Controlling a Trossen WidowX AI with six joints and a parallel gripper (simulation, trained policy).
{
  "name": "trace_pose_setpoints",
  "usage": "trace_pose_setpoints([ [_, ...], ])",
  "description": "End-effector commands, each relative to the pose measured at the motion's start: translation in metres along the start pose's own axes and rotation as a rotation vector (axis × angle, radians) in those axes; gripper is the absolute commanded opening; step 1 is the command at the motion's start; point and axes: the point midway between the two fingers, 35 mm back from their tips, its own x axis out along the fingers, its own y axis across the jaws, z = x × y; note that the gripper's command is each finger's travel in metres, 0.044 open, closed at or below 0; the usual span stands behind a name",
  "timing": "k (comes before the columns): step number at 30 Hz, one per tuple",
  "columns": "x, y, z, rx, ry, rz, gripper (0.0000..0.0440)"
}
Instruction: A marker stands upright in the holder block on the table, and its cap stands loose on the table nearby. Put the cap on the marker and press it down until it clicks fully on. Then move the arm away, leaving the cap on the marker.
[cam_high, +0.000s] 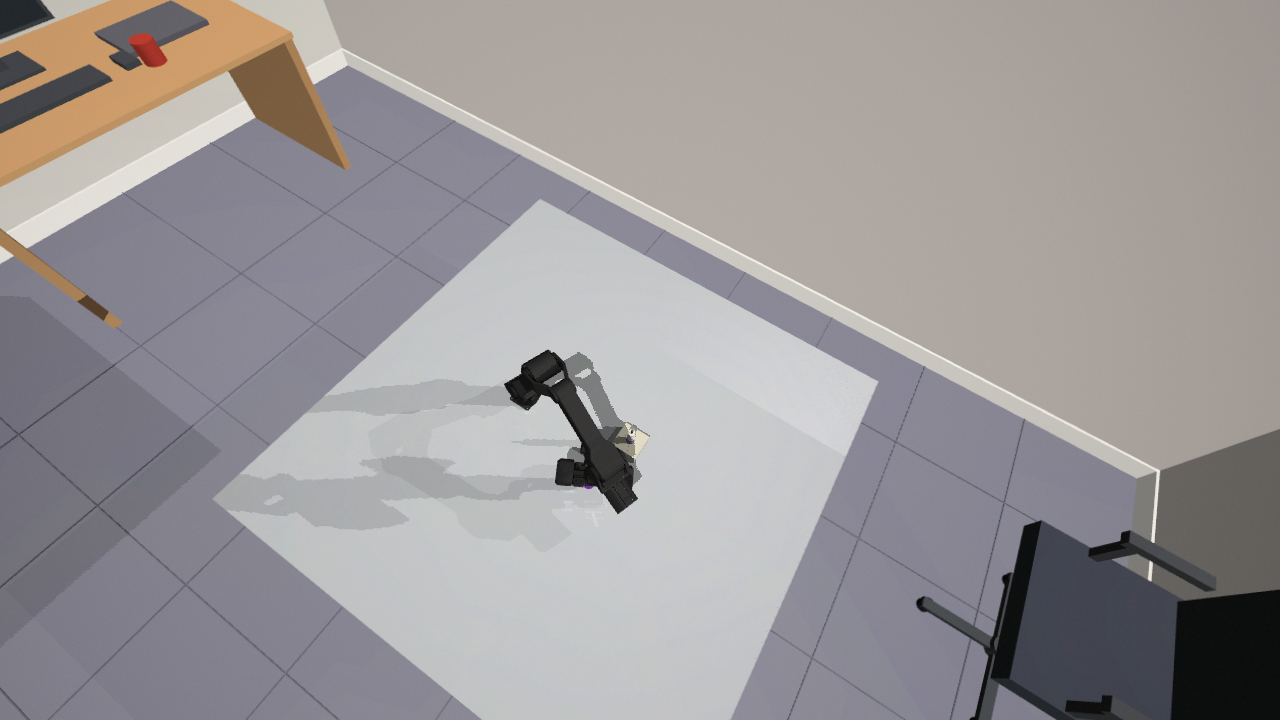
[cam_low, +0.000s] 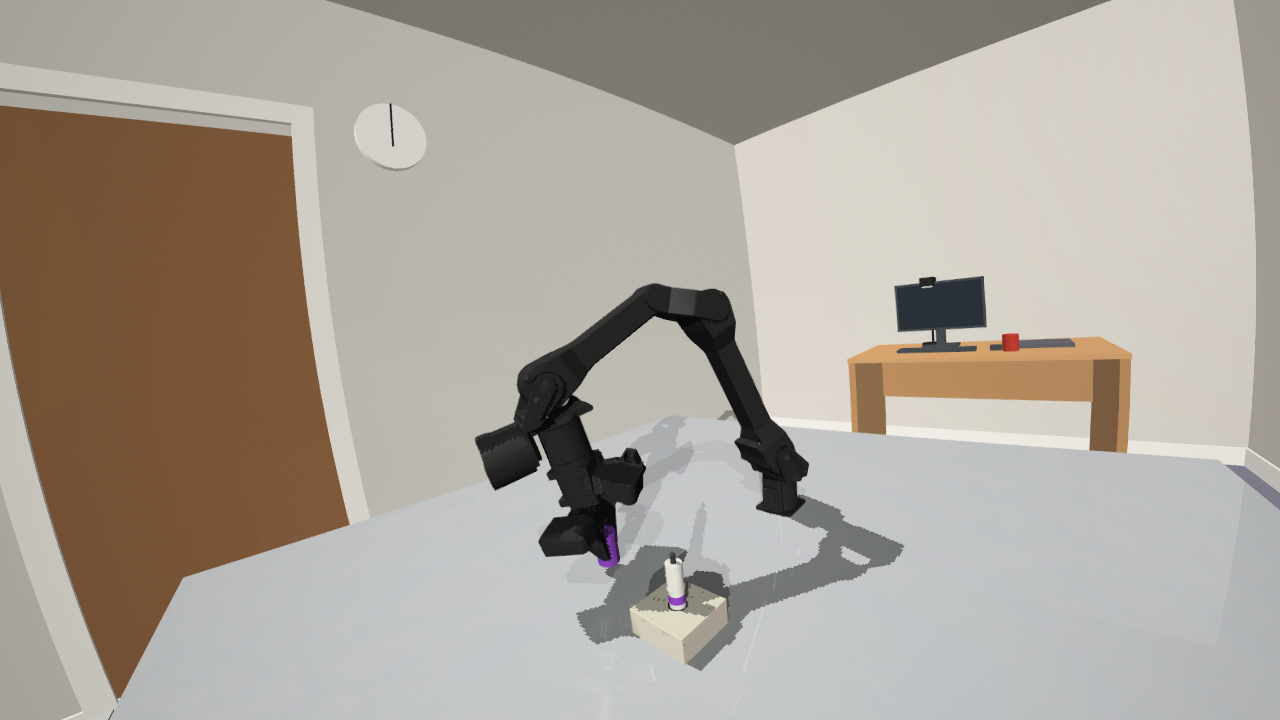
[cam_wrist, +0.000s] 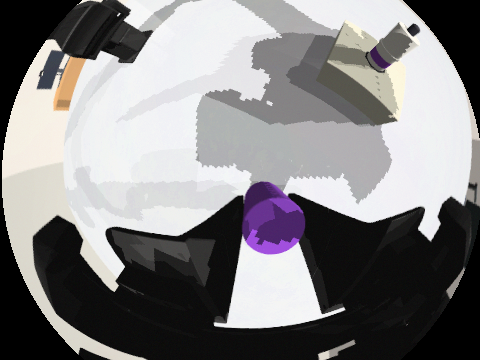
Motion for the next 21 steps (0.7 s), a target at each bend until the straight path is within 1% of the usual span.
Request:
trace_pose_setpoints([
  [1, -0.016, -0.006, -0.003, -0.027, 0.056, -0.029, 0.0091],
  [10, -0.048, -0.022, 0.006, -0.082, 0.128, -0.081, 0.0087],
  [21, -0.072, -0.052, 0.043, -0.138, 0.143, -0.116, 0.0075],
])
